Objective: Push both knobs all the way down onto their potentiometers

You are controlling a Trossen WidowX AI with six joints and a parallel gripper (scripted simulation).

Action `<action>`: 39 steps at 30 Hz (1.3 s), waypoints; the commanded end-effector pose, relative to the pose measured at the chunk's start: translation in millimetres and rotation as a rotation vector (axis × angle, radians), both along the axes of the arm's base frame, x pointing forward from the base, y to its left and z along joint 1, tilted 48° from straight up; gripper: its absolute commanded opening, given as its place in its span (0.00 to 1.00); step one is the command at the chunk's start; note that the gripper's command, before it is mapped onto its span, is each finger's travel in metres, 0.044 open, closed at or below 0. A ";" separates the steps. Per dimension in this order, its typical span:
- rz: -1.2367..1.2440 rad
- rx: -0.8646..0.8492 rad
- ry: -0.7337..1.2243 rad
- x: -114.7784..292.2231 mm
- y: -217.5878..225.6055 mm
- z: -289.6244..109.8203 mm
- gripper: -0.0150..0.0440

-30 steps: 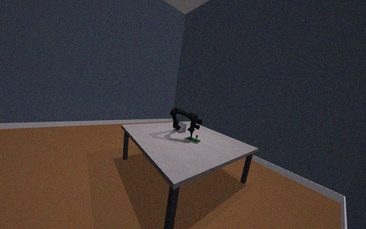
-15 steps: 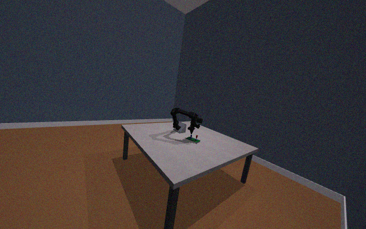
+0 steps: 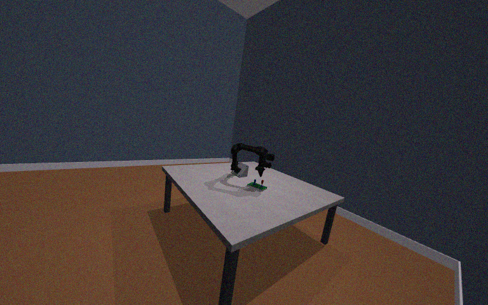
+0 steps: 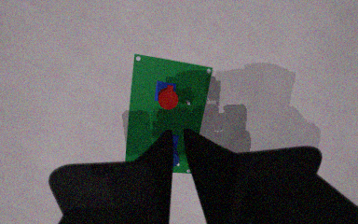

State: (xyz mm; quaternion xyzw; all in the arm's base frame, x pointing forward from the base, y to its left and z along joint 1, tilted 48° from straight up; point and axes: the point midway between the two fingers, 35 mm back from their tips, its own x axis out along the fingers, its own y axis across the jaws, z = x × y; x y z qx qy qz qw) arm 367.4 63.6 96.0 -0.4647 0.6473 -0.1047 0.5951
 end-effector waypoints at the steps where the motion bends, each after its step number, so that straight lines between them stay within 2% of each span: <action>1: 0.033 -0.004 -0.027 14.7 20.8 0.8 0.25; 39: 0.033 -0.006 -0.028 16.6 -8.5 -26.1 0.25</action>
